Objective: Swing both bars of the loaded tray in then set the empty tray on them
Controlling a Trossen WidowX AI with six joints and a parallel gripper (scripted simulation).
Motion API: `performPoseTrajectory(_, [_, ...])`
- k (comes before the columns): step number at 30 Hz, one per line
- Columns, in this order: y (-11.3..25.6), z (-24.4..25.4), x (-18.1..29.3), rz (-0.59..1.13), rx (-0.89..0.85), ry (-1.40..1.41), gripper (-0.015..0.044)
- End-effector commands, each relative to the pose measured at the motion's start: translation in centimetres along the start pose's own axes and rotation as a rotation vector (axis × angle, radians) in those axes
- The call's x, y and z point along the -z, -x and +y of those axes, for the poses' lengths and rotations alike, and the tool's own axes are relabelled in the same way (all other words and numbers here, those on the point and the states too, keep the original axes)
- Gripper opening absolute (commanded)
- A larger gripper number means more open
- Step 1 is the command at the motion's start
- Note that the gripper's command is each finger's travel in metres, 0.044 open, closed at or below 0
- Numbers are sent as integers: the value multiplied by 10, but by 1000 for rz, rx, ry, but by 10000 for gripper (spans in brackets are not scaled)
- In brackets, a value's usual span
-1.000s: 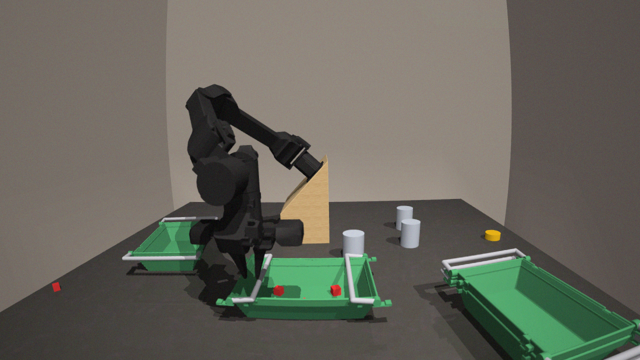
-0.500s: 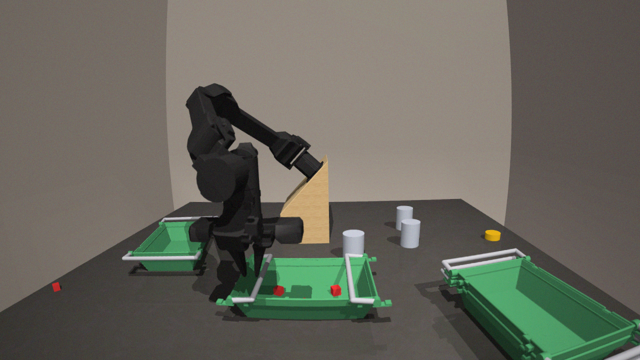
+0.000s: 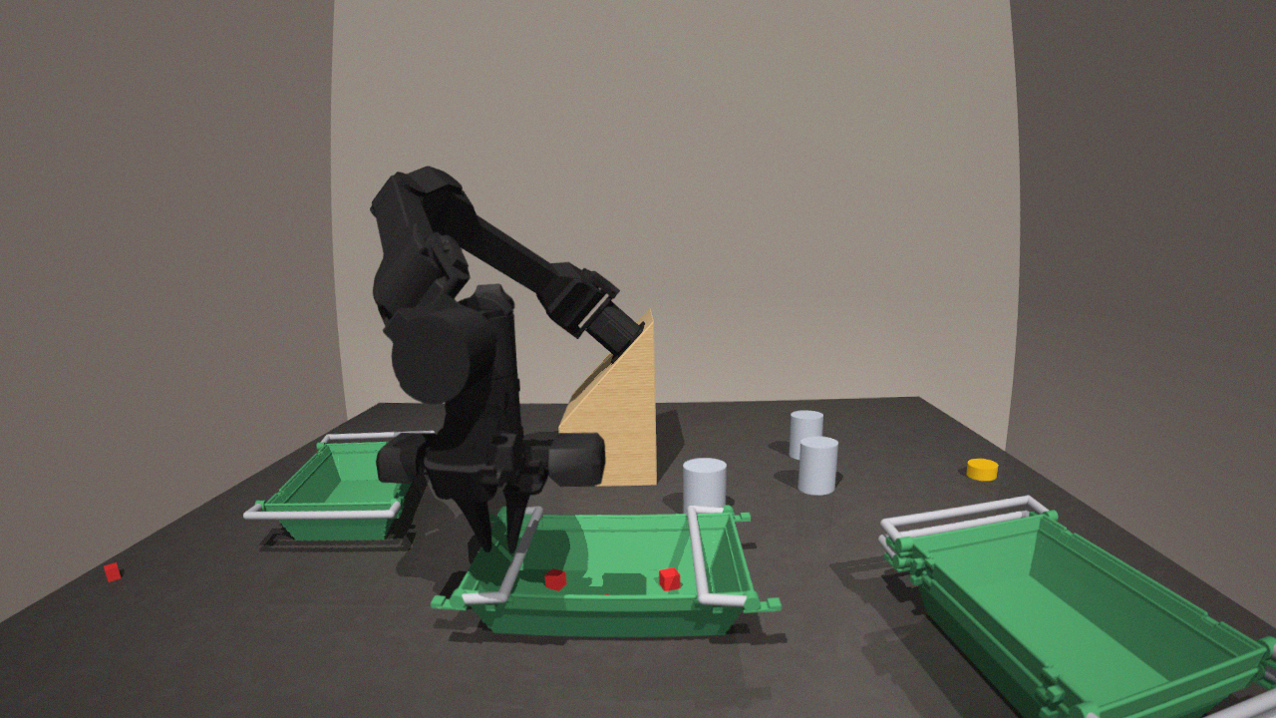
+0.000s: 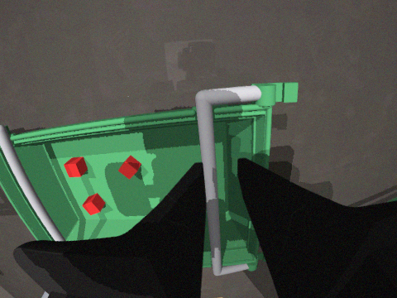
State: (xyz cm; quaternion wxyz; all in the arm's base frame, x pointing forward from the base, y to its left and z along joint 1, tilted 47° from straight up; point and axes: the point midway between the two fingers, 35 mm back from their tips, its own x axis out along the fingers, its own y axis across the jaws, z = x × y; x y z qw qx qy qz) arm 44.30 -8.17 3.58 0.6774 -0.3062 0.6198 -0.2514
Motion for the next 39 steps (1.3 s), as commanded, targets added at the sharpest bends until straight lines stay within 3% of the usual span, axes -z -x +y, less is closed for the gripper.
performPoseTrajectory(1, [0, 0, 0, 0, 0, 0, 89])
performPoseTrajectory(28, [0, 0, 0, 0, 0, 0, 89])
performPoseTrajectory(32, [0, 0, 0, 0, 0, 0, 0])
performPoseTrajectory(39, [0, 0, 0, 0, 0, 0, 0])
